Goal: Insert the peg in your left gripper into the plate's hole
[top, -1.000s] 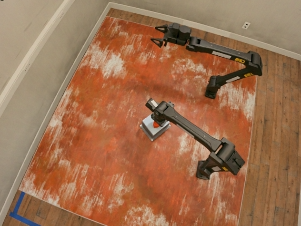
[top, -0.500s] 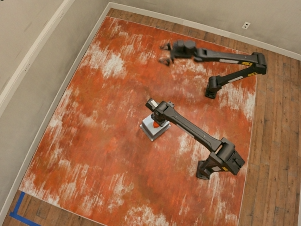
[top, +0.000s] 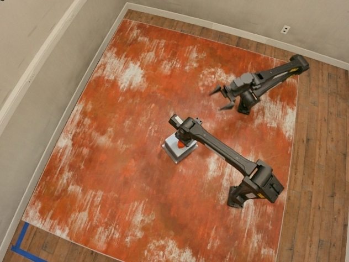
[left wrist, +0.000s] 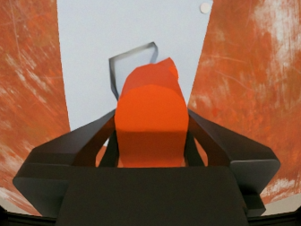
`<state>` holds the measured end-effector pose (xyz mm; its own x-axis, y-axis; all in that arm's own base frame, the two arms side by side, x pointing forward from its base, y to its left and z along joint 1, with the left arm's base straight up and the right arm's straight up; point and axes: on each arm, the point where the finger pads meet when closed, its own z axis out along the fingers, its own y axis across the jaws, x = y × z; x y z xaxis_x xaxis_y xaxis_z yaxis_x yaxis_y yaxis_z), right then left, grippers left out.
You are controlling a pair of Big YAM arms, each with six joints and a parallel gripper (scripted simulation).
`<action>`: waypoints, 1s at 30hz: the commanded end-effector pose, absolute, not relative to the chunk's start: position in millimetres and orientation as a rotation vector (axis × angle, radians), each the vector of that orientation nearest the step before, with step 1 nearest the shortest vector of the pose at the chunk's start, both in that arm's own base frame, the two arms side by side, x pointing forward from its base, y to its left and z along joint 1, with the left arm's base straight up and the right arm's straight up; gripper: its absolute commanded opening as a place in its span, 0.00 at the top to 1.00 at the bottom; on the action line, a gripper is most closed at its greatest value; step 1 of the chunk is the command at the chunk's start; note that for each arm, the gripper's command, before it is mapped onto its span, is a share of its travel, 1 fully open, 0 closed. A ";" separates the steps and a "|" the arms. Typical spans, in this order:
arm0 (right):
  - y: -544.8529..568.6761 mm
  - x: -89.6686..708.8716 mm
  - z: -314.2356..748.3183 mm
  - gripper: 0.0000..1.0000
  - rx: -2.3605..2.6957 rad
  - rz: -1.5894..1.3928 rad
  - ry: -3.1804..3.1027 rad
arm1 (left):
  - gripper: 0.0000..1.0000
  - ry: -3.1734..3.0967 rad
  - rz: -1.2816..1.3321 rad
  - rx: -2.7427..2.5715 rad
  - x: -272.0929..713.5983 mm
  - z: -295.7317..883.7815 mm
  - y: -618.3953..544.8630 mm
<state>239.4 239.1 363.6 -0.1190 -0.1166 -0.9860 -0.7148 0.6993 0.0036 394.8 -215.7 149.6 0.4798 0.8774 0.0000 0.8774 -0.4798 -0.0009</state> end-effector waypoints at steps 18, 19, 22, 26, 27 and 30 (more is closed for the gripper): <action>249.4 197.2 362.3 0.00 -0.771 0.662 1.593 | 0.77 -1.613 -0.019 -2.723 401.4 159.0 -219.6; 249.4 197.2 362.3 0.00 -0.771 0.662 1.593 | 0.88 -1.613 -0.019 -2.723 401.4 159.0 -219.6; 249.4 197.2 362.3 0.00 -0.771 0.662 1.593 | 0.88 -1.613 -0.019 -2.723 401.4 159.0 -219.6; 249.4 197.2 362.3 0.00 -0.771 0.662 1.593 | 0.60 -1.629 -0.049 -2.750 406.4 184.4 -222.3; 249.4 197.2 362.3 0.00 -0.771 0.662 1.593 | 0.60 -1.629 -0.049 -2.750 406.2 188.5 -222.2; 249.4 197.2 362.3 0.00 -0.771 0.662 1.593 | 0.60 -1.629 -0.049 -2.750 405.5 202.1 -221.8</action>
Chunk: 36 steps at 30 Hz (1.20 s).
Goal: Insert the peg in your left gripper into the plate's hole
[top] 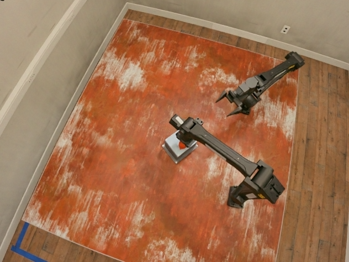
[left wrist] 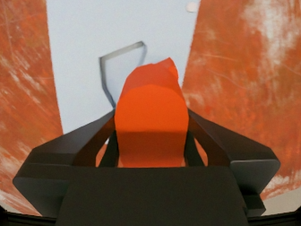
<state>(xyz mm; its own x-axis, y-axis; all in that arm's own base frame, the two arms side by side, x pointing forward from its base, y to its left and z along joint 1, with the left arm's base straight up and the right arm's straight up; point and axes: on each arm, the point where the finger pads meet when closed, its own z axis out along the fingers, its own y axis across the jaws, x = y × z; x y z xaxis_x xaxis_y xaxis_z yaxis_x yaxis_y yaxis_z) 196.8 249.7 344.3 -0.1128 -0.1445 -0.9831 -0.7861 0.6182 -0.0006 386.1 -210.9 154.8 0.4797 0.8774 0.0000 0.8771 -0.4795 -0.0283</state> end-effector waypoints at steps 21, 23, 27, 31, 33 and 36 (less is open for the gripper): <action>249.4 197.2 362.3 0.00 -0.771 0.662 1.593 | 0.60 -1.483 -0.171 -2.958 409.5 166.2 -239.0; 249.4 197.2 362.3 0.00 -0.771 0.662 1.593 | 0.60 -1.492 -0.196 -2.977 417.2 177.2 -243.5; 249.4 197.2 362.3 0.00 -0.771 0.662 1.593 | 0.60 -1.492 -0.196 -2.977 417.2 177.2 -243.5; 249.4 197.2 362.3 0.00 -0.771 0.662 1.593 | 0.60 -1.492 -0.196 -2.977 417.2 177.2 -243.5; 249.4 197.2 362.3 0.00 -0.771 0.662 1.593 | 0.60 -1.464 -0.172 -2.967 409.3 165.6 -238.8; 249.4 197.2 362.3 0.00 -0.771 0.662 1.593 | 0.60 -1.468 -0.159 -2.950 406.5 157.7 -230.8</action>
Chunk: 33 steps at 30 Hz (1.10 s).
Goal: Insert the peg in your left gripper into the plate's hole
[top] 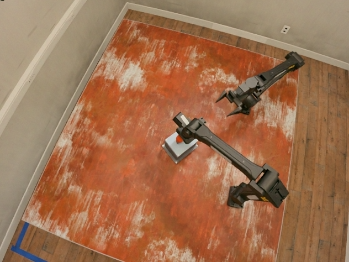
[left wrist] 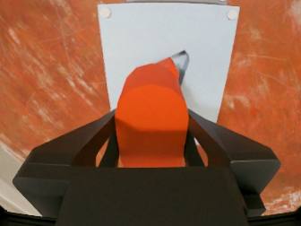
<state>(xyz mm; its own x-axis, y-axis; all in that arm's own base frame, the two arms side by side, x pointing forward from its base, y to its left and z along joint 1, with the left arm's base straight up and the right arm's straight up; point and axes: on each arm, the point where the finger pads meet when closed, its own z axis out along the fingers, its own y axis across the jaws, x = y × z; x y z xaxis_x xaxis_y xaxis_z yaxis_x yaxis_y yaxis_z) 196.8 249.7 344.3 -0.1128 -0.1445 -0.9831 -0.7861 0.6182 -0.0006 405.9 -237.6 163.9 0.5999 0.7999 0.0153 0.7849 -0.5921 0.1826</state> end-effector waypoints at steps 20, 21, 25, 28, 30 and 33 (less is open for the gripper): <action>249.4 197.2 362.3 0.00 -0.771 0.662 1.593 | 0.60 1.340 0.137 2.666 410.6 162.8 -237.9; 249.4 197.2 362.3 0.00 -0.771 0.662 1.593 | 0.60 1.336 0.144 2.659 412.3 162.7 -239.1; 249.4 197.2 362.3 0.00 -0.771 0.662 1.593 | 0.60 1.344 0.127 2.676 406.4 148.6 -235.8; 249.4 197.2 362.3 0.00 -0.771 0.662 1.593 | 0.60 1.345 0.123 2.681 398.9 140.9 -229.5; 249.4 197.2 362.3 0.00 -0.771 0.662 1.593 | 0.60 1.352 0.109 2.695 399.7 128.3 -228.4; 249.4 197.2 362.3 0.00 -0.771 0.662 1.593 | 0.60 1.358 0.108 2.692 401.7 119.8 -227.0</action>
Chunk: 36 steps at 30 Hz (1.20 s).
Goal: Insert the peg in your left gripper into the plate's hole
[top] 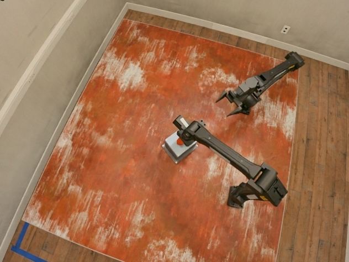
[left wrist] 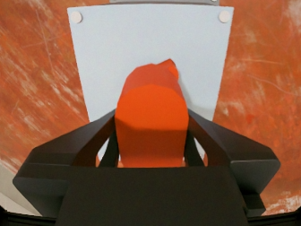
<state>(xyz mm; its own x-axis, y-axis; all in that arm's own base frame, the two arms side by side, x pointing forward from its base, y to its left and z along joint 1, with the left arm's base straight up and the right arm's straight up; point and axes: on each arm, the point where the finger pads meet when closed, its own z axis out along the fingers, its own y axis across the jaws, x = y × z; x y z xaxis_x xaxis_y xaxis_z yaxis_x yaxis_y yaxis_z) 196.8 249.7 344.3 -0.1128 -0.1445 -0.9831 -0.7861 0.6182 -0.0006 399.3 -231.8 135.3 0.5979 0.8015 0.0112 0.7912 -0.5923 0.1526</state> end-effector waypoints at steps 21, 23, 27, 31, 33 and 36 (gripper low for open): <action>249.4 197.2 362.3 0.00 -0.771 0.662 1.593 | 0.60 1.343 0.147 2.660 412.7 142.6 -238.7; 249.4 197.2 362.3 0.00 -0.771 0.662 1.593 | 0.60 1.343 0.147 2.660 412.7 142.6 -238.7; 249.4 197.2 362.3 0.00 -0.771 0.662 1.593 | 0.43 1.342 0.144 2.659 412.6 142.6 -239.0; 249.4 197.2 362.3 0.00 -0.771 0.662 1.593 | 0.30 1.331 0.165 2.646 406.0 154.6 -226.1; 249.4 197.2 362.3 0.00 -0.771 0.662 1.593 | 0.30 1.325 0.178 2.634 405.7 162.7 -224.2; 249.4 197.2 362.3 0.00 -0.771 0.662 1.593 | 0.30 1.312 0.207 2.608 413.2 183.9 -225.6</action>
<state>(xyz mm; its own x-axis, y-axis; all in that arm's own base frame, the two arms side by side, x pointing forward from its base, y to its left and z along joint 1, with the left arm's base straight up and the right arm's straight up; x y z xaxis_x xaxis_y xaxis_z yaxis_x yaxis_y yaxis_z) 196.8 249.7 344.3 -0.1128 -0.1445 -0.9831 -0.7861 0.6182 -0.0006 398.5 -224.9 149.6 0.5949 0.8035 0.0195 0.7863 -0.5869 0.1930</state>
